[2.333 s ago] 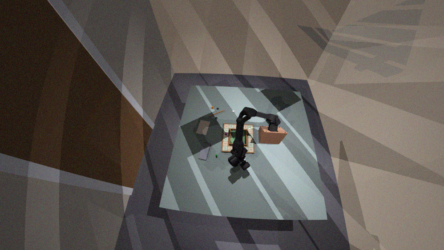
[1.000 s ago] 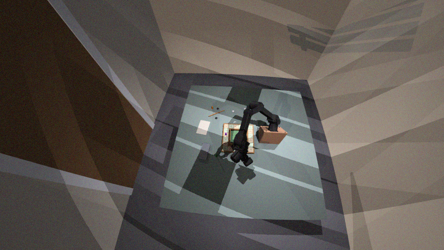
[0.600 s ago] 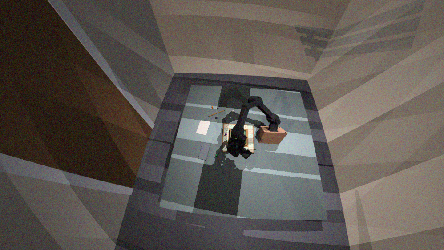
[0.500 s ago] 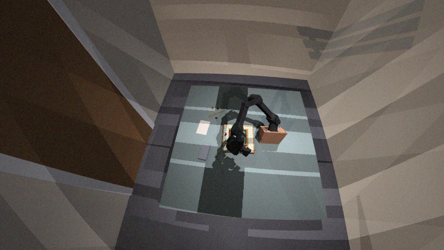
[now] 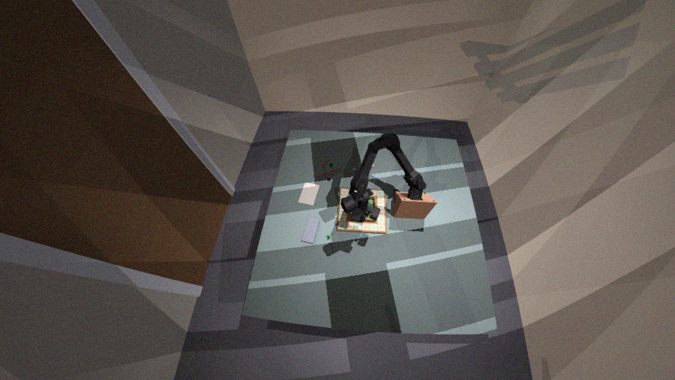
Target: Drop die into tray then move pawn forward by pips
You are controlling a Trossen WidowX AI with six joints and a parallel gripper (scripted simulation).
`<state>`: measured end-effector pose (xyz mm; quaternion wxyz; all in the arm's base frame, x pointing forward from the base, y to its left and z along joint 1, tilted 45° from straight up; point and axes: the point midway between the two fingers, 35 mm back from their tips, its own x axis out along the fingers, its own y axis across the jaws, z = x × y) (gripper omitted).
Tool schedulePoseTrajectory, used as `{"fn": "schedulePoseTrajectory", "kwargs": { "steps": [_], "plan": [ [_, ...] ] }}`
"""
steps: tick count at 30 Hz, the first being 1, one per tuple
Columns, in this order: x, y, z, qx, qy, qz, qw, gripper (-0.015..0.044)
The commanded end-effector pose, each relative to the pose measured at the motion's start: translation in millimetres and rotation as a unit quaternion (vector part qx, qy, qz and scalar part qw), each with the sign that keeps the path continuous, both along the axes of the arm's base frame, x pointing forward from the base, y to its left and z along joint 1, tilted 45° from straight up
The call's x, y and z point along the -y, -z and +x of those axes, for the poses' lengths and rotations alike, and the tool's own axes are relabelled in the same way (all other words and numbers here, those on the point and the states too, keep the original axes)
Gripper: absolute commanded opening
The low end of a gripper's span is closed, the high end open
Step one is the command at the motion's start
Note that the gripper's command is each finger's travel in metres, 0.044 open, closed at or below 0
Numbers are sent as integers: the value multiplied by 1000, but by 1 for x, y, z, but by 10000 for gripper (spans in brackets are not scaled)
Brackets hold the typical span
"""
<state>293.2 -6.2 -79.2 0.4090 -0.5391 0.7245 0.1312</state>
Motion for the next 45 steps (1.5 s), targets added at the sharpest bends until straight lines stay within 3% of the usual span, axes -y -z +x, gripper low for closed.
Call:
{"fn": "schedulePoseTrajectory", "kwargs": {
  "steps": [1,13,20,33,45],
  "plan": [
    [20,-13,-4,-29,-34,0,999,0],
    [69,-42,-26,-112,-113,-3,987,0],
    [74,-44,-28,-122,-121,-1,985,0],
    [77,-30,-39,-107,-117,201,967,0],
    [77,-27,-41,-25,-156,363,918,0]
  ]
}}
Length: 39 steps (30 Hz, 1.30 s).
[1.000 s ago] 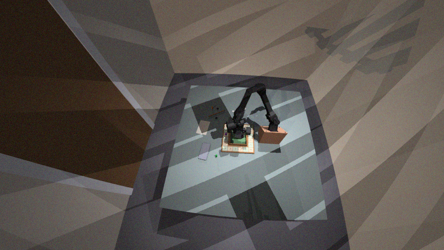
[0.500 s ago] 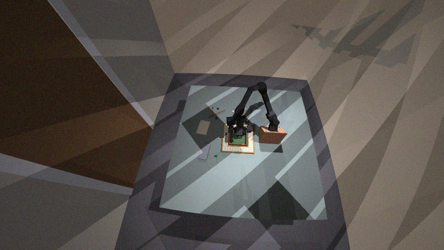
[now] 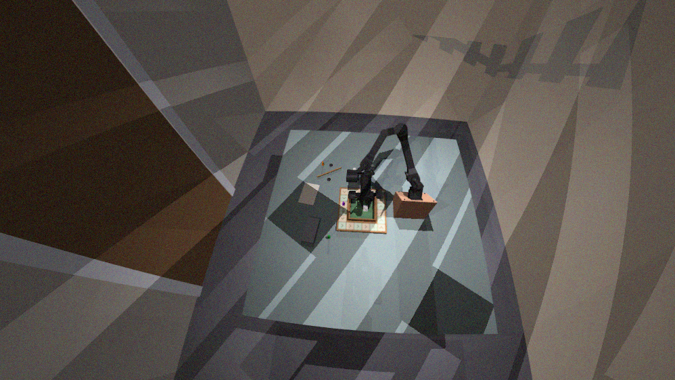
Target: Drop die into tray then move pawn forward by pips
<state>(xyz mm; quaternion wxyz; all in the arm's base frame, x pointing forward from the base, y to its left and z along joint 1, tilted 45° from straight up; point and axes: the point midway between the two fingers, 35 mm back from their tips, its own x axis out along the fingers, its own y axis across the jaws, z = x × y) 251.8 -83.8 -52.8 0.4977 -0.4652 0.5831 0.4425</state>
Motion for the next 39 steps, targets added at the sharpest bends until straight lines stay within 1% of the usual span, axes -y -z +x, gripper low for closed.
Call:
{"fn": "schedulePoseTrajectory", "kwargs": {
  "steps": [1,3,7,11,12,35,39],
  "plan": [
    [0,-1,0,36,-8,62,997,0],
    [0,-2,0,48,-10,78,996,0],
    [0,-4,1,50,-11,80,995,0],
    [1,-46,13,51,-11,80,995,0],
    [1,-50,14,51,-11,80,995,0],
    [2,-47,11,50,-8,77,996,0],
    [2,-47,11,50,-8,77,996,105]
  ]
}}
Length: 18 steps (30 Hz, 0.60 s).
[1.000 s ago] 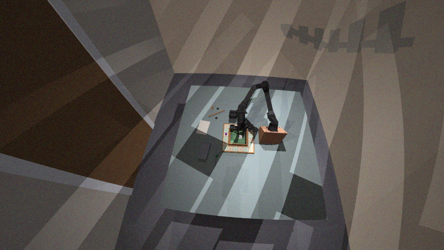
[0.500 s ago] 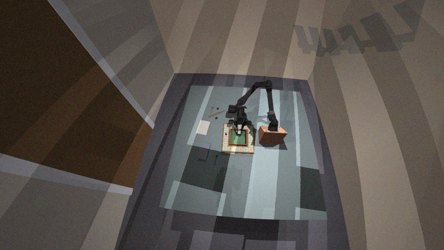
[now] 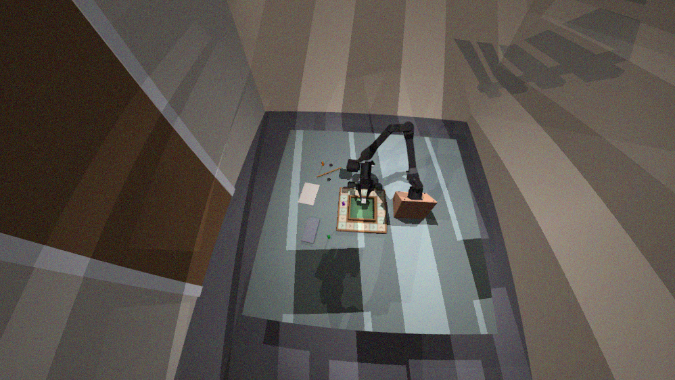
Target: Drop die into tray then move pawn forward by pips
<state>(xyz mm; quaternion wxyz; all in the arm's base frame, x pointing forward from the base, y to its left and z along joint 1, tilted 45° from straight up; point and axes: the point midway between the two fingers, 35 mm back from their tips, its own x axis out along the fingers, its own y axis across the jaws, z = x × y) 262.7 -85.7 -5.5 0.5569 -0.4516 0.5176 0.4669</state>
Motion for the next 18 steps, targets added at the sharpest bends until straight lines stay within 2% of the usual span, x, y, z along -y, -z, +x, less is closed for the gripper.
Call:
{"fn": "schedulePoseTrajectory", "kwargs": {
  "steps": [1,5,8,13,15,18],
  "plan": [
    [0,0,0,0,0,0,1000,131],
    [-2,-2,0,0,0,0,1000,236],
    [-26,-26,4,1,-2,3,1000,315],
    [-28,-28,4,1,-2,3,1000,440],
    [-27,-22,3,-15,2,-22,1000,440],
    [-22,1,-2,-68,13,-147,987,440]
  ]
}}
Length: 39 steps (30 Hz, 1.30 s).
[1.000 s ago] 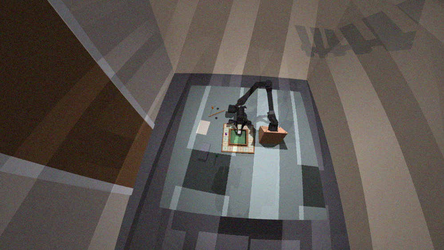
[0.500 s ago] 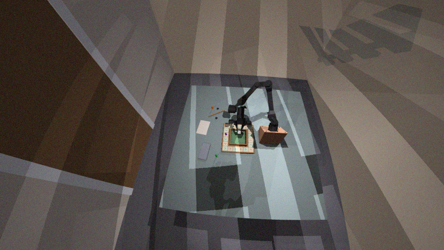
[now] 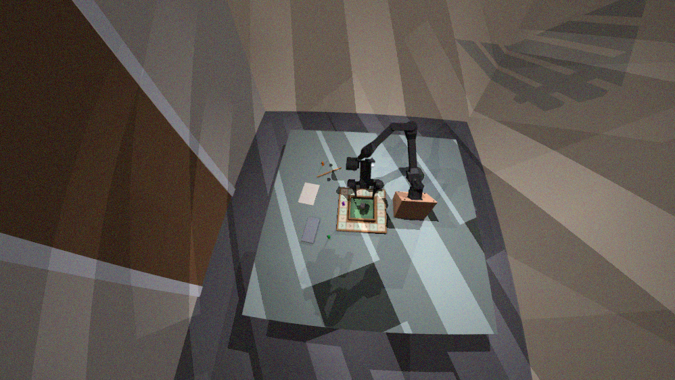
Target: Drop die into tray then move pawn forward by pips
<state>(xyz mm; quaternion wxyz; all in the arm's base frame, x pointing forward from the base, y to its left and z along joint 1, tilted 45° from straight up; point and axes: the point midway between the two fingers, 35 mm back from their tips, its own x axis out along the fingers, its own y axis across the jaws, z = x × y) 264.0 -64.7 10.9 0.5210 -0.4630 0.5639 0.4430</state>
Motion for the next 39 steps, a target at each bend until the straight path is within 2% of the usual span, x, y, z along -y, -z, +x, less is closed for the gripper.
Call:
{"fn": "schedulePoseTrajectory", "kwargs": {
  "steps": [1,5,7,11,12,13,15,18,22,28,30,39],
  "plan": [
    [1,23,-4,-52,3,-138,989,440],
    [4,34,1,-47,-8,-321,946,440],
    [4,34,3,-40,-13,-351,936,440],
    [4,34,3,-40,-13,-351,936,440],
    [3,35,-1,-54,-11,-304,951,440],
    [3,35,-1,-54,-11,-304,951,440],
    [5,35,5,-40,21,-309,950,387],
    [13,34,28,21,159,-323,933,309],
    [27,34,59,110,349,-328,871,204],
    [52,34,102,239,597,-302,704,200],
    [58,34,110,265,642,-291,658,200],
    [58,34,111,268,648,-290,652,200]
  ]
}}
